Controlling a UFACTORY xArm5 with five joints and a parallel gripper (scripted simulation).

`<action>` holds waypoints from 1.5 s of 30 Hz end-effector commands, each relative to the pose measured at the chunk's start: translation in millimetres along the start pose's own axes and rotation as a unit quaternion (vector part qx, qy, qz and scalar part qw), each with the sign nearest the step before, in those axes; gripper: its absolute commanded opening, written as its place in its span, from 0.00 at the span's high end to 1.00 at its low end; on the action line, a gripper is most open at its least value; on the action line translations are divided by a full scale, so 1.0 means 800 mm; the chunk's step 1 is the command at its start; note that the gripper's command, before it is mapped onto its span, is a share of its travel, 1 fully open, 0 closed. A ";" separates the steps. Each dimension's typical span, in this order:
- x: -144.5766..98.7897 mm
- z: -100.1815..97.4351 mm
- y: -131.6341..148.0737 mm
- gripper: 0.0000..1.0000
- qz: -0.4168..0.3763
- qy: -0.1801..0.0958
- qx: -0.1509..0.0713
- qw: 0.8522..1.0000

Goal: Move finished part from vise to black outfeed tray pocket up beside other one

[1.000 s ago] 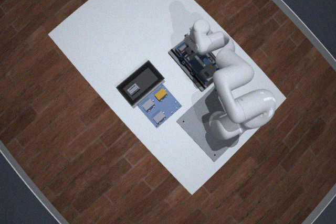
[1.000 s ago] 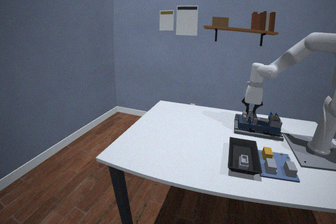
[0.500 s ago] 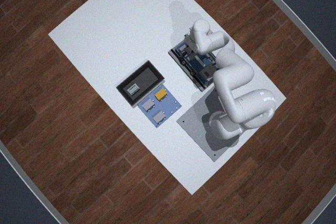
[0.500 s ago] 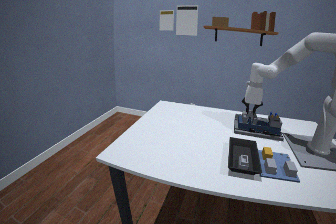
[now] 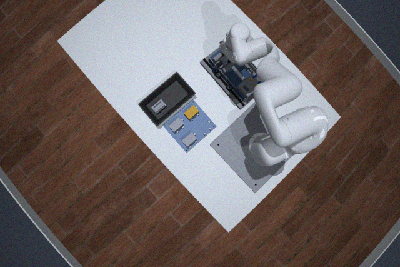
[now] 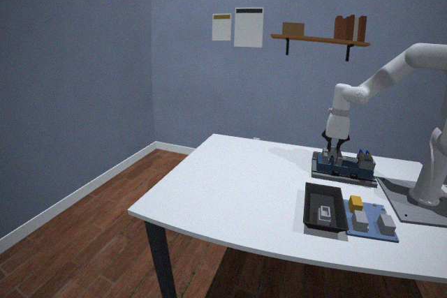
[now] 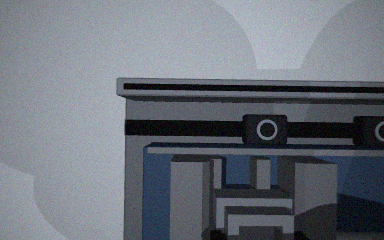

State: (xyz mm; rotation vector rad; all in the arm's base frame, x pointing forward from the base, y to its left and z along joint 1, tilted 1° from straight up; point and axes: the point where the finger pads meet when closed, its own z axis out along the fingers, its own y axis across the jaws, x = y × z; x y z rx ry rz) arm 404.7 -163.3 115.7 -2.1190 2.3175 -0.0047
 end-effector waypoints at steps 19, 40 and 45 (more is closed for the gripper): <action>0.000 -0.018 -0.001 1.00 0.000 0.001 0.002 1.000; 0.000 -0.056 -0.001 1.00 0.000 0.001 0.002 1.000; 0.000 -0.058 -0.001 1.00 0.000 0.001 0.002 1.000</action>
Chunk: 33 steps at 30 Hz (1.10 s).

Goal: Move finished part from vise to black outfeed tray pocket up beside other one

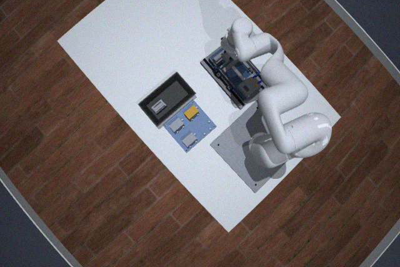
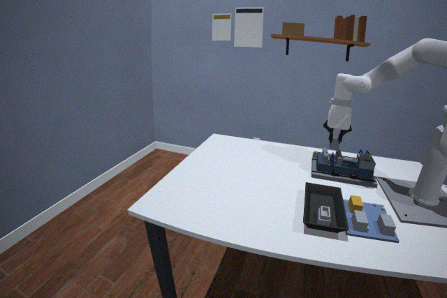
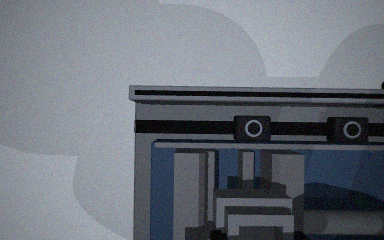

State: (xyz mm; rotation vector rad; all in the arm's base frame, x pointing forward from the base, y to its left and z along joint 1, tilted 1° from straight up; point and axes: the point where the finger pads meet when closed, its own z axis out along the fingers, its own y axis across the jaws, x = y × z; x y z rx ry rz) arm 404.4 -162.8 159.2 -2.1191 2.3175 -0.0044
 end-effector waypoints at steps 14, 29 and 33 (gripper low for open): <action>-0.045 -0.005 -0.022 1.00 -0.001 0.000 0.002 1.000; -0.274 -0.003 -0.052 1.00 -0.008 -0.001 0.000 1.000; -0.339 -0.002 -0.050 1.00 -0.009 -0.001 0.000 1.000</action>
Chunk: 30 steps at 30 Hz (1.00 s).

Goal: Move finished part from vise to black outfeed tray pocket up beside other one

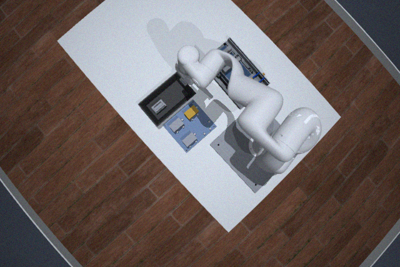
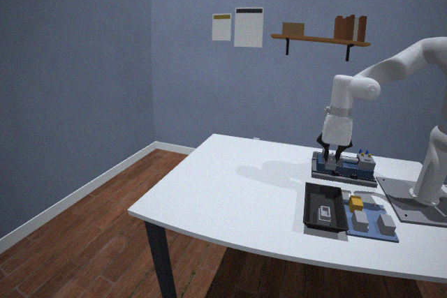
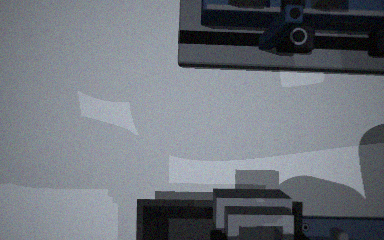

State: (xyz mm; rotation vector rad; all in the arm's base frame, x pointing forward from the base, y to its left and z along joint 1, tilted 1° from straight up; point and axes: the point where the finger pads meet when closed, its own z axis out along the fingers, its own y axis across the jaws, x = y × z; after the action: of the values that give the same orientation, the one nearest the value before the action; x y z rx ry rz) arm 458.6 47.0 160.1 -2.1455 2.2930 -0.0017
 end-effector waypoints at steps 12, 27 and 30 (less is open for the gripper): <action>-0.083 0.000 -0.007 1.00 0.003 0.000 0.000 1.000; -0.083 0.000 -0.007 1.00 0.003 0.000 0.000 1.000; -0.083 0.000 -0.007 1.00 0.003 0.000 0.000 1.000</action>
State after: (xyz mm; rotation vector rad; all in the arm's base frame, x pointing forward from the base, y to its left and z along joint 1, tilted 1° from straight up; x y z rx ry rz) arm 466.3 110.4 156.5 -2.1413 2.3086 0.0061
